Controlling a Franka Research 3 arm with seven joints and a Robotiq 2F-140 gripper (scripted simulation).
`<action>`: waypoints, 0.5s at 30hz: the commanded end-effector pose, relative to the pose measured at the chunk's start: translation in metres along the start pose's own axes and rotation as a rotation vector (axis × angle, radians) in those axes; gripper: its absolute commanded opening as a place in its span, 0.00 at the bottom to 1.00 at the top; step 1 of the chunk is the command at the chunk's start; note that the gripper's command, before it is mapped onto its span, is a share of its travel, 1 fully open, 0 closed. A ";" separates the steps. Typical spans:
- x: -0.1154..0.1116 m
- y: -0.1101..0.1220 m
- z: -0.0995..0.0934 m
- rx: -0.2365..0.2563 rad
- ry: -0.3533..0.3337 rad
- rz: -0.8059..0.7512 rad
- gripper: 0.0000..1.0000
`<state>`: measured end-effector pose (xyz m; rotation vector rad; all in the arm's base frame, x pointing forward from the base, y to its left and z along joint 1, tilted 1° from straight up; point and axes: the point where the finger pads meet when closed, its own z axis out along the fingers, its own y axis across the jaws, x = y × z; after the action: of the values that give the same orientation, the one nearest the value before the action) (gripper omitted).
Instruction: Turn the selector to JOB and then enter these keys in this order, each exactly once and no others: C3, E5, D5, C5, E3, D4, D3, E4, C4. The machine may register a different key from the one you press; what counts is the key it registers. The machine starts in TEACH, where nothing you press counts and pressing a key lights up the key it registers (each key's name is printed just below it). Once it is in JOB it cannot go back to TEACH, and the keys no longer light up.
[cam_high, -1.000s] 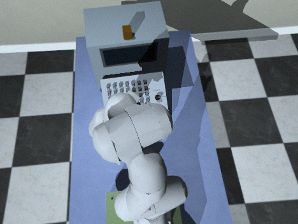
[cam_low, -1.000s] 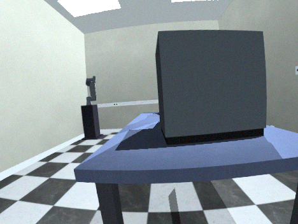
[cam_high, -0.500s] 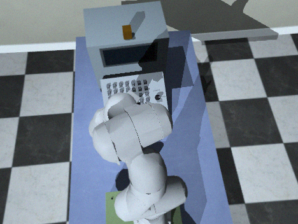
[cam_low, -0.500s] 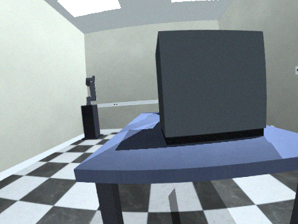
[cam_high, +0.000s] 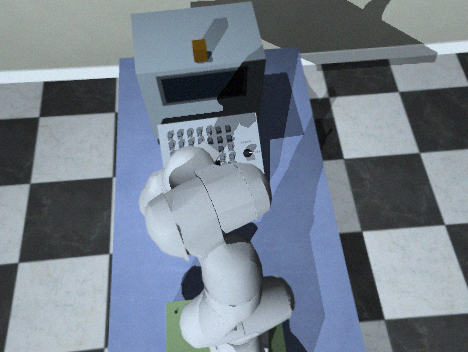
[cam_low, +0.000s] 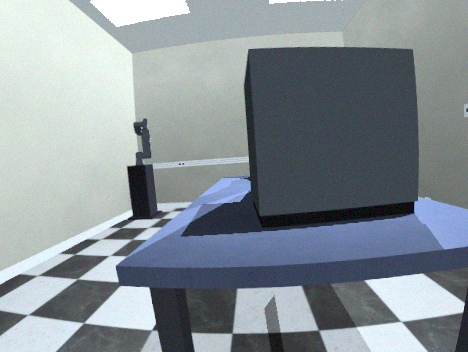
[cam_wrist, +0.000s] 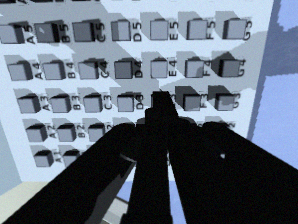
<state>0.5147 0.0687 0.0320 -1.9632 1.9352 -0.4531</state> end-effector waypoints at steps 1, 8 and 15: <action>0.000 -0.001 -0.002 0.002 0.000 0.000 0.10; 0.000 -0.001 -0.013 0.002 0.000 0.000 0.10; 0.000 -0.001 -0.023 0.002 0.000 0.000 0.10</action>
<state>0.5096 0.0690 0.0525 -1.9422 1.9338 -0.4589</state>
